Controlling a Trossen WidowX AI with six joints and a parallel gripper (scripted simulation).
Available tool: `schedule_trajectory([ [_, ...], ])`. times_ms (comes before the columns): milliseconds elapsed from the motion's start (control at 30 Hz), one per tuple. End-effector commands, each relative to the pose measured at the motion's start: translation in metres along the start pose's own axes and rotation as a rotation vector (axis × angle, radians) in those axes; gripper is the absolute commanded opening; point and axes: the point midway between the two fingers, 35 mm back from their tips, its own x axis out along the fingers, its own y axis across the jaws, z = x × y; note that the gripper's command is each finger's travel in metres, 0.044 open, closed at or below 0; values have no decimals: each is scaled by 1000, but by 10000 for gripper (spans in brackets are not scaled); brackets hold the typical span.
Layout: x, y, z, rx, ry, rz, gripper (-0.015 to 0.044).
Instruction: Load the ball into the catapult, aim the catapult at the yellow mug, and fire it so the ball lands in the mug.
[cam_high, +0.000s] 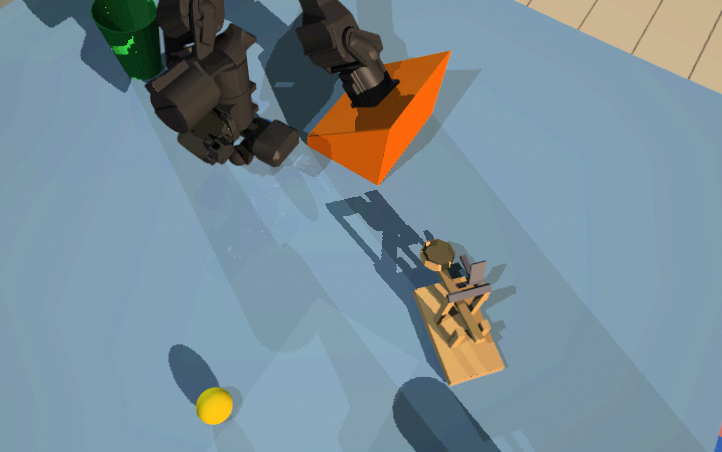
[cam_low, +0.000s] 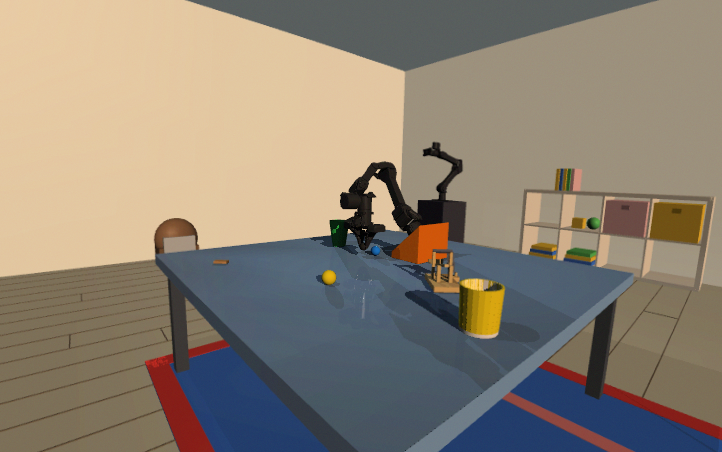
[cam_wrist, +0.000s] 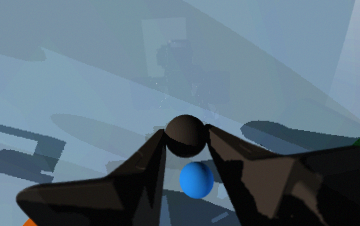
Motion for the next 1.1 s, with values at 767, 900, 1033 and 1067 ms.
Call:
schedule_trajectory([
  [767, -95, 14, 0, -23, 37, -25, 0],
  [900, -97, 29, 10, -84, 40, -17, 0],
  [1033, -100, 43, 18, -131, 54, -11, 0],
  [1067, -100, 47, 20, -143, 57, -10, 0],
])
